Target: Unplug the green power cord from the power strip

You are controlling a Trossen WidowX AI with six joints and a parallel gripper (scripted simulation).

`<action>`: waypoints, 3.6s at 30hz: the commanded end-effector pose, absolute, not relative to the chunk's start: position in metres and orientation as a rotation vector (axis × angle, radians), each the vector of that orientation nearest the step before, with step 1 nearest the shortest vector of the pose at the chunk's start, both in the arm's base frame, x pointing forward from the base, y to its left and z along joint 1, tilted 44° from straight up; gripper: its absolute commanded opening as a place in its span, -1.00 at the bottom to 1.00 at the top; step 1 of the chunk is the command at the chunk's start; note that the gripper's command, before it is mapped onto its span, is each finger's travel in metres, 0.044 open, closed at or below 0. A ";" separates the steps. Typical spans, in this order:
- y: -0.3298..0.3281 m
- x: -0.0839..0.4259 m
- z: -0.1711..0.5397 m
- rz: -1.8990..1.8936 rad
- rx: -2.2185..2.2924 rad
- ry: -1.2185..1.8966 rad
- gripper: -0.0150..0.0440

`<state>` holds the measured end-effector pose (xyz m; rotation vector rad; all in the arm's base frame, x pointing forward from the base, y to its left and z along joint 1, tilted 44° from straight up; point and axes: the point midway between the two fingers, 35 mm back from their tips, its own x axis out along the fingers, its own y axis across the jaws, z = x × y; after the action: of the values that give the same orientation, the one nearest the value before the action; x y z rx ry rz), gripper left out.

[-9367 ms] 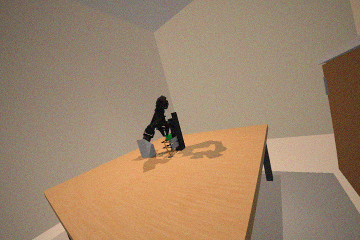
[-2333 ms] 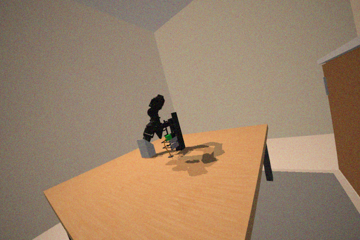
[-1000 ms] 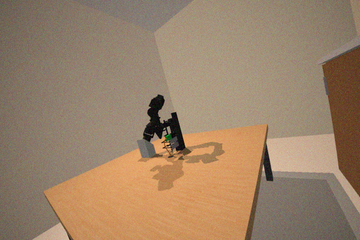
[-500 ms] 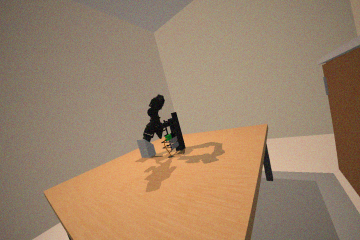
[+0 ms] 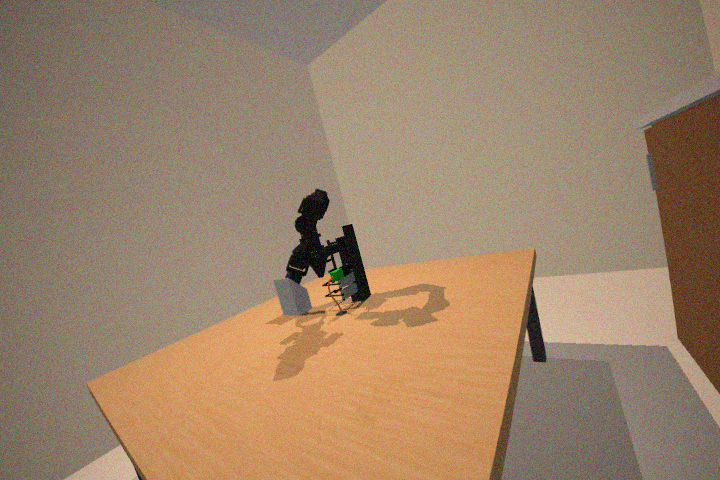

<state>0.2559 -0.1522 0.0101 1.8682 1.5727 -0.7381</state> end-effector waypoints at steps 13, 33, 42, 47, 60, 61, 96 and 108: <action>-0.153 0.256 0.012 -0.739 1.867 1.573 0.05; -0.147 0.256 0.028 -0.741 1.862 1.572 0.05; -0.136 0.258 0.038 -0.741 1.862 1.573 0.05; -0.130 0.258 0.044 -0.741 1.863 1.573 0.05; -0.114 0.258 0.058 -0.739 1.864 1.574 0.05; -0.113 0.258 0.059 -0.739 1.864 1.575 0.05; -0.093 0.259 0.063 -0.737 1.857 1.577 -0.49; -0.093 0.259 0.063 -0.737 1.857 1.577 -0.49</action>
<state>0.2588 -0.0924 0.0632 1.8579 1.5766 -0.7358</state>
